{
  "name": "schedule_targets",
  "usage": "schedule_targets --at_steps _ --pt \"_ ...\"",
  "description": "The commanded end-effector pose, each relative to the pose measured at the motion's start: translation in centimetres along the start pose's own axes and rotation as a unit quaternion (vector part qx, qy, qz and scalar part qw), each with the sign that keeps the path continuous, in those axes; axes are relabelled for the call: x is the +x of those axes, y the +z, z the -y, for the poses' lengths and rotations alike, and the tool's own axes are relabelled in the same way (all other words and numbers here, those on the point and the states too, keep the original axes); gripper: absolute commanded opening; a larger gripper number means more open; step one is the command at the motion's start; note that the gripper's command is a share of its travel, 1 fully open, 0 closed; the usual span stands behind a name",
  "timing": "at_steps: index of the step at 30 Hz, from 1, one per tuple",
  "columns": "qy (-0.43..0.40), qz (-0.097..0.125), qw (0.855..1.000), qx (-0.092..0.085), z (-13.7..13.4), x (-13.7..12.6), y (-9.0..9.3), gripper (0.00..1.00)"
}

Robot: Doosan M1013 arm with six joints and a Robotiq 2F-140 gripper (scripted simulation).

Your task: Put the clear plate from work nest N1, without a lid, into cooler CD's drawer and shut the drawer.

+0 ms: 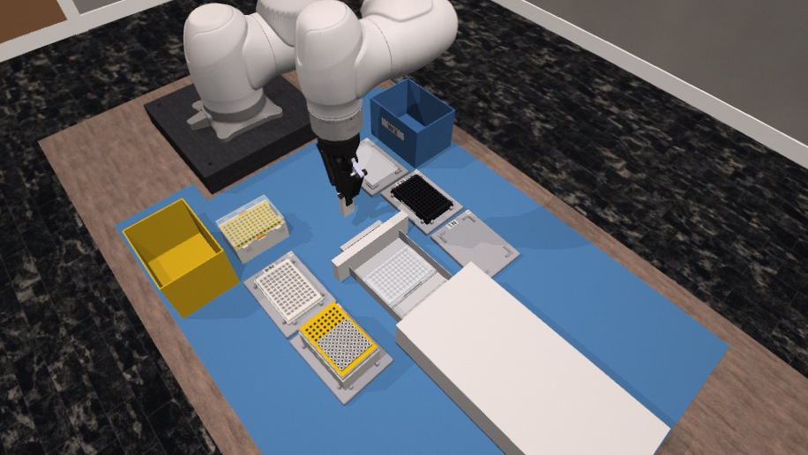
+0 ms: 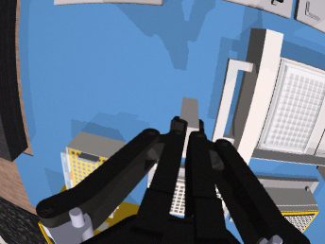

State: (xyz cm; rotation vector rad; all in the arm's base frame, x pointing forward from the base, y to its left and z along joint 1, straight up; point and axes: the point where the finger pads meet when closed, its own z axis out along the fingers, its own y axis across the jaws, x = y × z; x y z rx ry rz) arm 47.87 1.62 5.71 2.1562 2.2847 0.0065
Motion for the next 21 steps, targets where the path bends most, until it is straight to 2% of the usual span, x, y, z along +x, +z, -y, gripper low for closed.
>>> schedule_targets --at_steps 1,21 --pt "0.0 0.0 1.0 0.0 0.0 0.0 0.4 0.0" --pt "0.0 0.0 1.0 0.0 0.0 0.0 2.8 0.0"
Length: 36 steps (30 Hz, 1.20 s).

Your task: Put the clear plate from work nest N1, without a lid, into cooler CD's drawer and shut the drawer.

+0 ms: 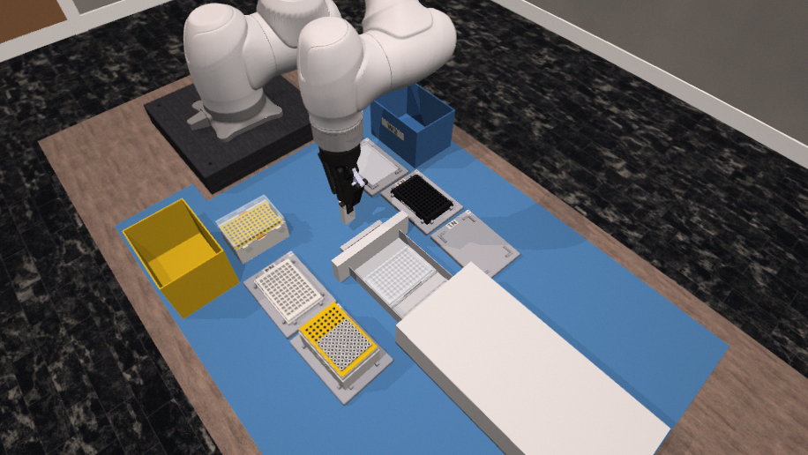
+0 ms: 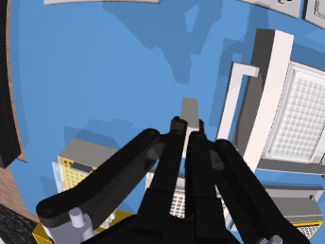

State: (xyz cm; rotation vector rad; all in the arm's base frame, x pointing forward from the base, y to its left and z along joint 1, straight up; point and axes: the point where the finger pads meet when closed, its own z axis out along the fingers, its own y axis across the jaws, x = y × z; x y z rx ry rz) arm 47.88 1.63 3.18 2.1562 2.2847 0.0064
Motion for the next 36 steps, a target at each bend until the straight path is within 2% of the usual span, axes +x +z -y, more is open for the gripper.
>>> schedule_targets --at_steps 1,36 --pt "0.0 0.0 1.0 0.0 0.0 0.0 0.4 0.0" --pt "0.0 0.0 1.0 0.0 0.0 0.0 4.6 0.0"
